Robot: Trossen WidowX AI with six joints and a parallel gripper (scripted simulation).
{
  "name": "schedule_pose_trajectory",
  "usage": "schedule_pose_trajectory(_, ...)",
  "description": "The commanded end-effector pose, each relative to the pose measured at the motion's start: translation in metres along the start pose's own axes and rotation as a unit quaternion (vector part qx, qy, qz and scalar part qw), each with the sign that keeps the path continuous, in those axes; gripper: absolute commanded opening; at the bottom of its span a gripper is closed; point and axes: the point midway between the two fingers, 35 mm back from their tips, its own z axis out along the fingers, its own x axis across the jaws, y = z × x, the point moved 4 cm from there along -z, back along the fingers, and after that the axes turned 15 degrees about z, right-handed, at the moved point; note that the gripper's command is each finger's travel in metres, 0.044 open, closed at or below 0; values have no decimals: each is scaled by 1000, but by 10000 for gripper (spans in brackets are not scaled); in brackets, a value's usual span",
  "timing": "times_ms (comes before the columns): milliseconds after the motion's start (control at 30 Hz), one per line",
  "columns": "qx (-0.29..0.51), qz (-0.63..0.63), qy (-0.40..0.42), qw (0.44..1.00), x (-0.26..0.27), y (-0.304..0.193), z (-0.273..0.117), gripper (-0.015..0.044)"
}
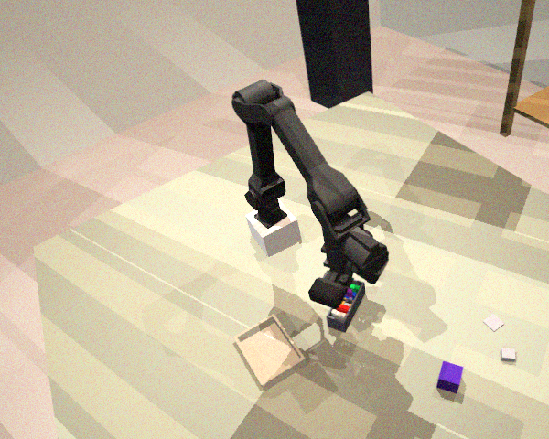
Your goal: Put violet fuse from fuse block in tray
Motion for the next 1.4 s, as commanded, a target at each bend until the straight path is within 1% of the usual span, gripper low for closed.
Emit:
schedule_pose_trajectory(0,1,1,-2,1000,0,0,-4,0)
schedule_pose_trajectory(533,1,2,-2,1000,-4,0,-24,0)
schedule_pose_trajectory(967,2,2,-5,1000,-74,-7,-25,0)
schedule_pose_trajectory(1367,3,1,-8,1000,-139,-29,-26,0)
